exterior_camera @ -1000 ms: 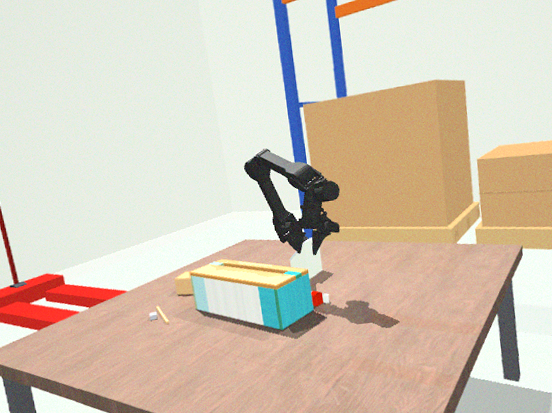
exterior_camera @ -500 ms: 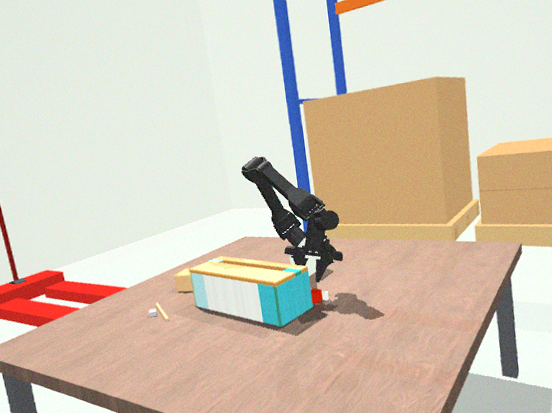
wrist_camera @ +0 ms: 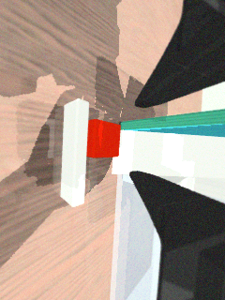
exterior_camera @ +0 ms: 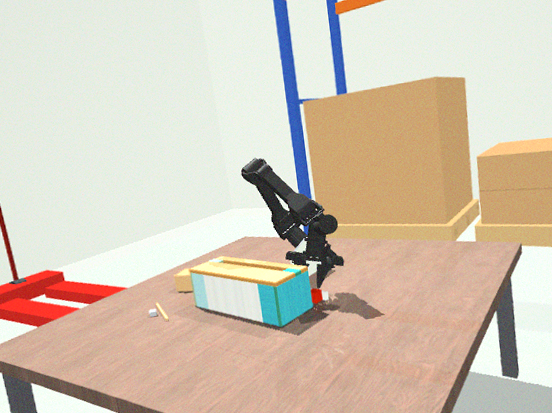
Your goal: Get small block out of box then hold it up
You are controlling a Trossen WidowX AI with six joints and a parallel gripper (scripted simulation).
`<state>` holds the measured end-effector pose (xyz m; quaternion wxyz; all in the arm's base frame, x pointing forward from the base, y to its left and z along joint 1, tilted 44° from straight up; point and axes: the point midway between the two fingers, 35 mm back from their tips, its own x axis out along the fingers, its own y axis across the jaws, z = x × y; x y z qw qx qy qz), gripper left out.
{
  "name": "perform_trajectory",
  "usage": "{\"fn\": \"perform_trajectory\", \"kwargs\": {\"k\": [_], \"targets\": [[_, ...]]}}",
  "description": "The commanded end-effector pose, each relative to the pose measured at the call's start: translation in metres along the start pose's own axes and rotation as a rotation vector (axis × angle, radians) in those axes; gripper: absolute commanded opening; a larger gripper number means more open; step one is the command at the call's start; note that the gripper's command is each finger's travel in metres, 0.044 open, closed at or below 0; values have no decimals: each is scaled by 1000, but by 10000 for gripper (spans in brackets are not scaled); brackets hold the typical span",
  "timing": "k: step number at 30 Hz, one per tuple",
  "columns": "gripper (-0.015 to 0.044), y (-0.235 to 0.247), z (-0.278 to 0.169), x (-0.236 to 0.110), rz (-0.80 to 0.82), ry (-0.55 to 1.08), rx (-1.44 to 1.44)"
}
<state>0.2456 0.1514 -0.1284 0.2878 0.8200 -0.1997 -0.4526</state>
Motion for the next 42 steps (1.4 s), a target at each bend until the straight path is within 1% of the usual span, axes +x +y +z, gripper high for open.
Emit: {"fn": "perform_trajectory", "kwargs": {"k": [1,25,32,35,38,42], "targets": [[285,1,4,7,7,-1,-9],[285,3,20,39,10,1,-9],[101,3,20,39,10,1,-9],[81,3,20,39,10,1,-9],[3,0,12,32,-10,25,28],[0,-1,8,21,-9,19,21]]}}
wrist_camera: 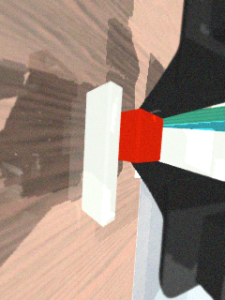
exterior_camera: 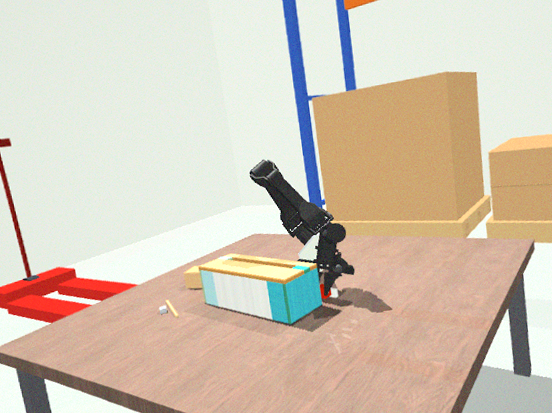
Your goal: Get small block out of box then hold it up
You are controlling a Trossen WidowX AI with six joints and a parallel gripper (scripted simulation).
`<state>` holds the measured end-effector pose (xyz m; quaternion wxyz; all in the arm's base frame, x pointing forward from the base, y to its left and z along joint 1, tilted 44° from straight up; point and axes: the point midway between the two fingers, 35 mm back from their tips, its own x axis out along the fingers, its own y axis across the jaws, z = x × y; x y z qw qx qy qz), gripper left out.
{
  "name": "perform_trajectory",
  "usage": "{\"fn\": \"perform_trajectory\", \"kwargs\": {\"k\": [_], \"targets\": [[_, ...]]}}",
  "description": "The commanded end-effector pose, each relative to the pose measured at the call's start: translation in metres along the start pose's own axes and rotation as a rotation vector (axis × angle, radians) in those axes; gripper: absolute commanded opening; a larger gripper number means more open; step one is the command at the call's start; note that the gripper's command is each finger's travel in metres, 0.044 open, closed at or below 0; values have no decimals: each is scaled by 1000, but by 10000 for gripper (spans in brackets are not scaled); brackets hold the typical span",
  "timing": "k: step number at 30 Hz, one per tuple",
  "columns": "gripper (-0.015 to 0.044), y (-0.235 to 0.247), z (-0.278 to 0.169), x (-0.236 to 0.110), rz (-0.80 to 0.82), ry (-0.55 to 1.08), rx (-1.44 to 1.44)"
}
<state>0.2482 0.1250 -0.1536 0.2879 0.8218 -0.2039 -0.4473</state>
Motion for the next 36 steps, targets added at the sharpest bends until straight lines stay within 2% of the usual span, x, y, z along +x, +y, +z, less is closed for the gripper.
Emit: {"fn": "perform_trajectory", "kwargs": {"k": [1,10,16,36], "targets": [[0,-4,-10,-14,-18,10,13],[0,-2,-22,-49,-6,-9,-9],[0,-1,-24,-54,-11,-10,-23],[0,27,-41,-119,-194,16,-392]]}}
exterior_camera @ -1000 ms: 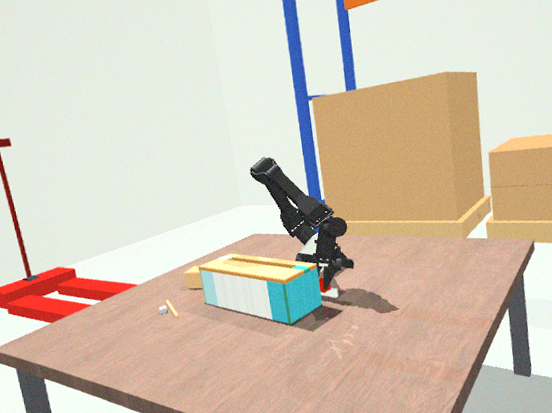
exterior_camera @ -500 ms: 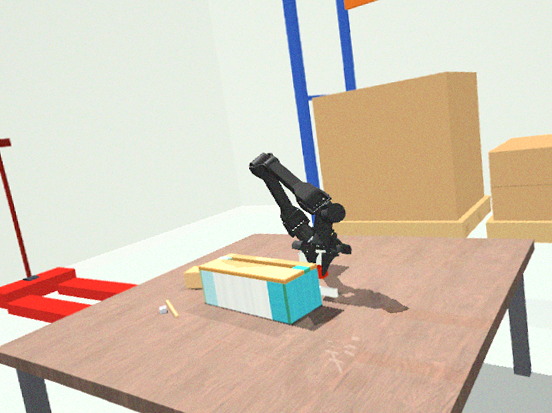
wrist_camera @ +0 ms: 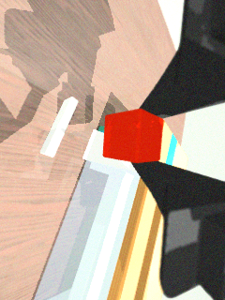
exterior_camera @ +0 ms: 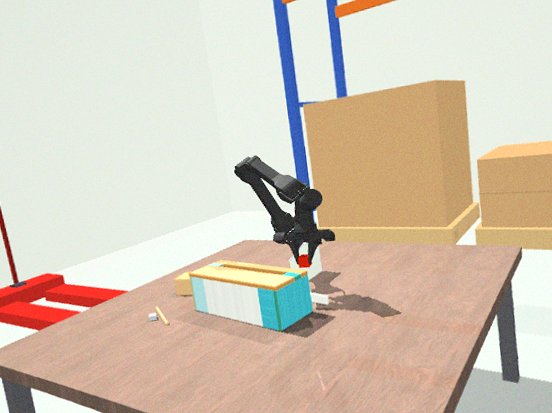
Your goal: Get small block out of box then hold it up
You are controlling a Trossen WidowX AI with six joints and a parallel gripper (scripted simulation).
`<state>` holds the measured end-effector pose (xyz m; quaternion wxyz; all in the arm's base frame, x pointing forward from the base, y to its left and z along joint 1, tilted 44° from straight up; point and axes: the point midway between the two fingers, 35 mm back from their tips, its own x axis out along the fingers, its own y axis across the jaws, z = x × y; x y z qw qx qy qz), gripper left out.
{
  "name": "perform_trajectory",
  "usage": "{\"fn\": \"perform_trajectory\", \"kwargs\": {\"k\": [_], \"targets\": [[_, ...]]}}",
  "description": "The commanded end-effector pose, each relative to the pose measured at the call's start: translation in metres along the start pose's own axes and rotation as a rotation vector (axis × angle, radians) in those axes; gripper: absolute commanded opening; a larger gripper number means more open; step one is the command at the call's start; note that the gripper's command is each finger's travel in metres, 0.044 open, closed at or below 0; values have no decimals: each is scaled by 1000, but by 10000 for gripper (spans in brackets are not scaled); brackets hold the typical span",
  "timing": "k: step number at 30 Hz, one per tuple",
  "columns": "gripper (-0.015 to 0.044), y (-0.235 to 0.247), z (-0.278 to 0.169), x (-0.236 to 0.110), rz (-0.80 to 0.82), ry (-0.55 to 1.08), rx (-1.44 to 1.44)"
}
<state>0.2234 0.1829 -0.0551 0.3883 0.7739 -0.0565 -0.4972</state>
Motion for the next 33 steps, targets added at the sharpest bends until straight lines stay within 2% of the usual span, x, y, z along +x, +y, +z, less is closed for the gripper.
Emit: {"fn": "perform_trajectory", "kwargs": {"k": [1,12,33], "targets": [[0,4,-1,-15,-38,20,-66],[0,16,3,-47,-125,67,-268],[0,16,4,-48,-127,68,-271]]}}
